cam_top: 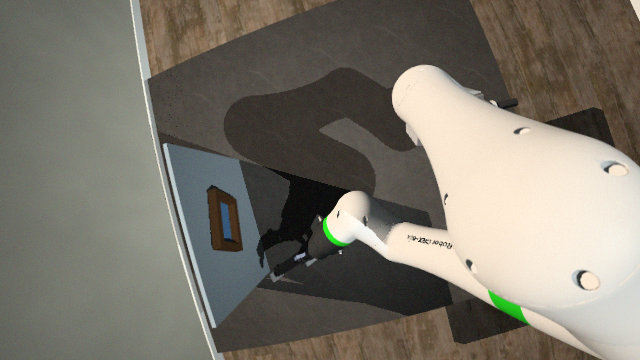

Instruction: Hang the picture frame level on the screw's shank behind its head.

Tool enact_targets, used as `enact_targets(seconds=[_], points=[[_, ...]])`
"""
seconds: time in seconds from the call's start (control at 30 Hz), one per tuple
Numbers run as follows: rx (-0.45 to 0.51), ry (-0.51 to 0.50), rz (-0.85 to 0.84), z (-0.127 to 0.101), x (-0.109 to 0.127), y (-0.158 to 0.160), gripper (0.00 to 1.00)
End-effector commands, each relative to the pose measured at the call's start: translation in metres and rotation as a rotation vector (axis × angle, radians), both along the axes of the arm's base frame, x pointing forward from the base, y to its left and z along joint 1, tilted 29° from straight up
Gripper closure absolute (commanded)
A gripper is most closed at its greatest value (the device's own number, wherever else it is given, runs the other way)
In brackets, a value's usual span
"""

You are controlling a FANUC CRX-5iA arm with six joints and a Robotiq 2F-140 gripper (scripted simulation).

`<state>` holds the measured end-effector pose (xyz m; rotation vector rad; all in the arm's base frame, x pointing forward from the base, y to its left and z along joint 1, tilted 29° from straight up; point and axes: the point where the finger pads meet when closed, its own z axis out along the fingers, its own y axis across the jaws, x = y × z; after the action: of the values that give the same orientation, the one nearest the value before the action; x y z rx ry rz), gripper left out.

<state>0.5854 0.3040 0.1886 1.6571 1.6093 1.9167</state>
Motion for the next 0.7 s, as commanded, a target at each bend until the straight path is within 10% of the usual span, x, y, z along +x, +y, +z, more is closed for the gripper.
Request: enact_targets(seconds=[0.0, 0.37, 0.67], points=[[0.048, -0.027, -0.061, 0.006, 0.01, -0.019, 0.0], [0.207, -0.204, -0.456, 0.033, 0.032, -0.177, 0.0], [0.217, -0.233, -0.515, 0.036, 0.029, -0.201, 0.0]])
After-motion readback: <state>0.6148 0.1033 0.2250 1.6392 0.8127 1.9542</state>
